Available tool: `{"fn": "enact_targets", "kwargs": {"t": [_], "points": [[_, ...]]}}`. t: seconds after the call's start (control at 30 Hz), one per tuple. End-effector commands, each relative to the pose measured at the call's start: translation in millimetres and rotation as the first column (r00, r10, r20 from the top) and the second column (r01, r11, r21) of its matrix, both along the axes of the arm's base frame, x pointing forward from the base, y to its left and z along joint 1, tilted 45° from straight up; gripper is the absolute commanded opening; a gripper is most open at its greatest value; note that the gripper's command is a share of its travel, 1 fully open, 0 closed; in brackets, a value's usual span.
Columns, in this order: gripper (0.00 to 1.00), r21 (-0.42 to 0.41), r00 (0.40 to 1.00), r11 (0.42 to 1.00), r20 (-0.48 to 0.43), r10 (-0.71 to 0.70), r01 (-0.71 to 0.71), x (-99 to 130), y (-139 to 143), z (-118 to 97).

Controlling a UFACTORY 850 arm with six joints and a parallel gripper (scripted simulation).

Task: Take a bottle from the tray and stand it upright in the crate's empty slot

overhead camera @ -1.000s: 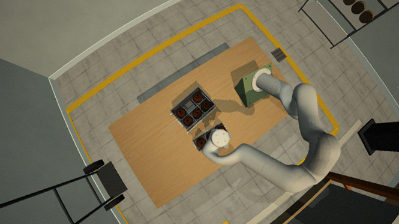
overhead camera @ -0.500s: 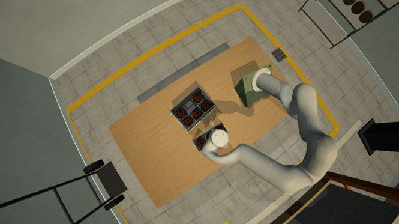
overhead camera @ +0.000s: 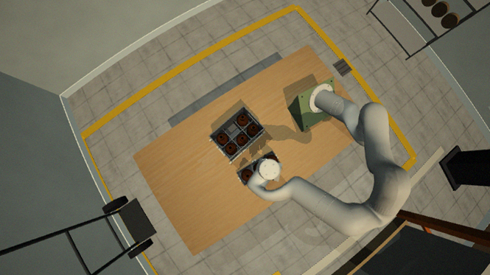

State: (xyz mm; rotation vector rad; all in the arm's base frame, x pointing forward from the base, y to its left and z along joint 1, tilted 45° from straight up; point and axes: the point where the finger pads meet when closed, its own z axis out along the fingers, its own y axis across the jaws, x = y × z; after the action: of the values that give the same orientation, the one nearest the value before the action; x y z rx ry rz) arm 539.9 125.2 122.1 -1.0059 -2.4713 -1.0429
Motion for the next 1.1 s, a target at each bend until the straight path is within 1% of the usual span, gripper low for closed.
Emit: {"fn": "enact_targets", "kwargs": {"t": [0.0,0.77,0.8,1.07], "points": [[0.65,0.0,1.0,1.0,0.002,-0.001,0.001,0.7,1.3,-1.2],[0.65,0.0,1.0,1.0,0.002,-0.001,0.001,0.8,3.0,-2.8],[0.0,0.0,1.0,1.0,0.002,-0.001,0.001,0.8,3.0,-2.8],[0.0,0.0,1.0,1.0,0.002,-0.001,0.001,0.8,3.0,-2.8]]}}
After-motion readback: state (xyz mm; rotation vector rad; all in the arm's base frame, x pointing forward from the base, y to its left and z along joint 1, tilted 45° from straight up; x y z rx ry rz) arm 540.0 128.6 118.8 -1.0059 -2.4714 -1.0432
